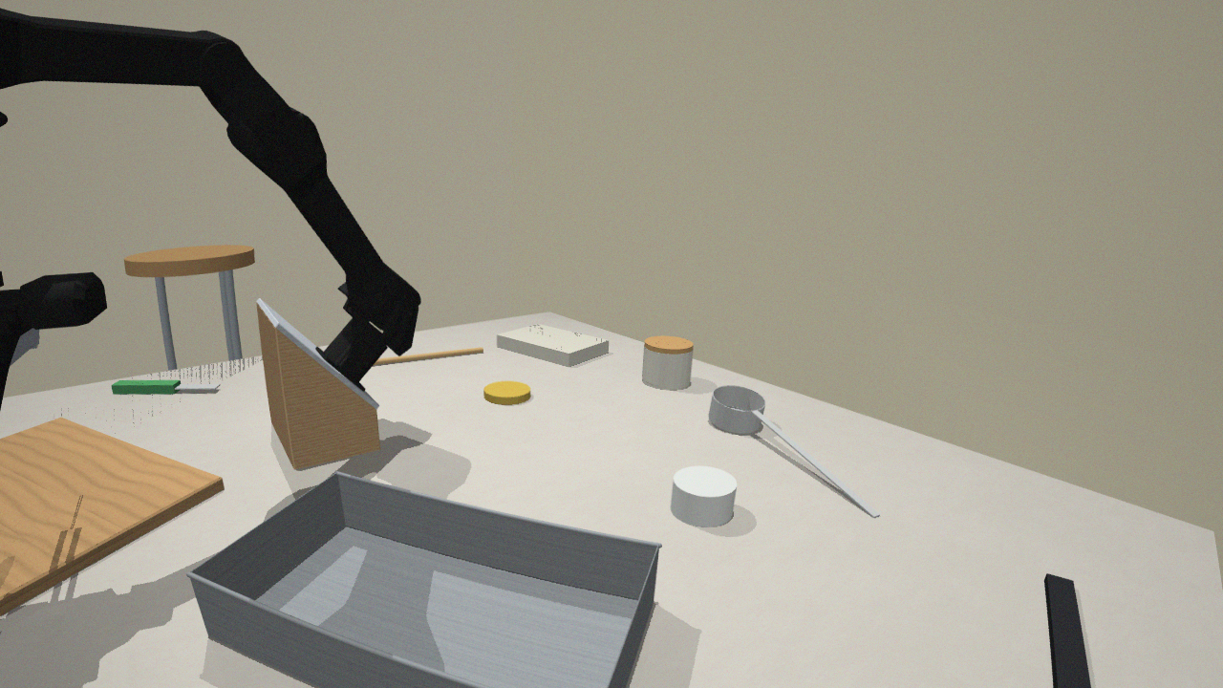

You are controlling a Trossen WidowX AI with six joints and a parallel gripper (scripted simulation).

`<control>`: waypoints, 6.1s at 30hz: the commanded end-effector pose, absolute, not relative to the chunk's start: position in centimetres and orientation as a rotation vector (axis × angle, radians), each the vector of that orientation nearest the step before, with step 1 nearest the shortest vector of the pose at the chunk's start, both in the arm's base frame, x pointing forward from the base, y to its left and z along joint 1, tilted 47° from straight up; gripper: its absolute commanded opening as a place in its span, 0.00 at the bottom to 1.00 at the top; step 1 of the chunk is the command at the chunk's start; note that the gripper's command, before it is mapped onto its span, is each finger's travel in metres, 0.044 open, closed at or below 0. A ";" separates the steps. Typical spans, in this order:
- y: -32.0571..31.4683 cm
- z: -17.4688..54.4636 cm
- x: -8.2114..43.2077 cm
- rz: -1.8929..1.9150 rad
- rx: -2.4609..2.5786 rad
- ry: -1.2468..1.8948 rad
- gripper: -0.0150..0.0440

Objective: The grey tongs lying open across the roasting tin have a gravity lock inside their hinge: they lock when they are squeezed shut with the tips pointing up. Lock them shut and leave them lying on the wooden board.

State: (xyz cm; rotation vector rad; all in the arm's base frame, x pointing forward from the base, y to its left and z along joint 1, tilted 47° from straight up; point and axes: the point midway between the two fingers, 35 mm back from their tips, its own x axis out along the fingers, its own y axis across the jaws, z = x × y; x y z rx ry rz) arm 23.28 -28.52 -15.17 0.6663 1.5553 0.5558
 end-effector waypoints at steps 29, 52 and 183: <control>-32.8 -18.4 -0.3 0.897 0.297 1.357 0.00; -31.7 -19.6 0.2 1.047 0.185 1.668 0.00; -31.4 -20.4 -0.6 0.900 0.296 1.356 0.00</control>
